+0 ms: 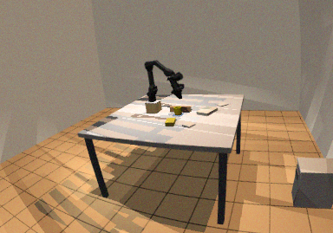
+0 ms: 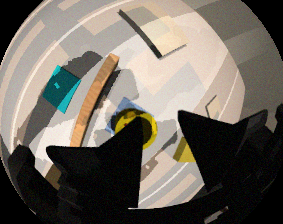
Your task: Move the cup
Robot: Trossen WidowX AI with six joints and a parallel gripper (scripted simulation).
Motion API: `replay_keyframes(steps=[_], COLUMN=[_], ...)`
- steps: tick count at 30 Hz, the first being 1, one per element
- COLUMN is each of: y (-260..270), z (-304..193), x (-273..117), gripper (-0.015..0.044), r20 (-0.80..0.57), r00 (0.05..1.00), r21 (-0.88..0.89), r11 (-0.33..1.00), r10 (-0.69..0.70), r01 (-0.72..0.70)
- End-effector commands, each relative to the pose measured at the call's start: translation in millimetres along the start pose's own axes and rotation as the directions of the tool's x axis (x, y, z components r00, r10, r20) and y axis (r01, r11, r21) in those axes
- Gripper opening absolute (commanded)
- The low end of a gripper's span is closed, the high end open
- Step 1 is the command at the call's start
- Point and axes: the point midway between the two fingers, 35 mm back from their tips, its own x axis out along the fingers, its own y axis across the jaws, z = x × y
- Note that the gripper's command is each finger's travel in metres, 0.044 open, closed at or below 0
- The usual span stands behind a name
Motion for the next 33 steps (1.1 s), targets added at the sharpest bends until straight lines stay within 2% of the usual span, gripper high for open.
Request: replay_keyframes(steps=[1,4,33], y=[33.3,41.5,51.2], z=[-34.7,-45.5,-51.9], x=[22.5,23.1,58.5], gripper=[0.0167,0.0167,0.0167], r20=[-0.175,-0.203,-0.203], r00=[0.946,0.925,0.925], r21=[-0.205,-0.232,-0.232], r11=[0.929,0.902,0.902], r10=[0.274,0.320,0.320], r01=[-0.307,-0.363,-0.363])
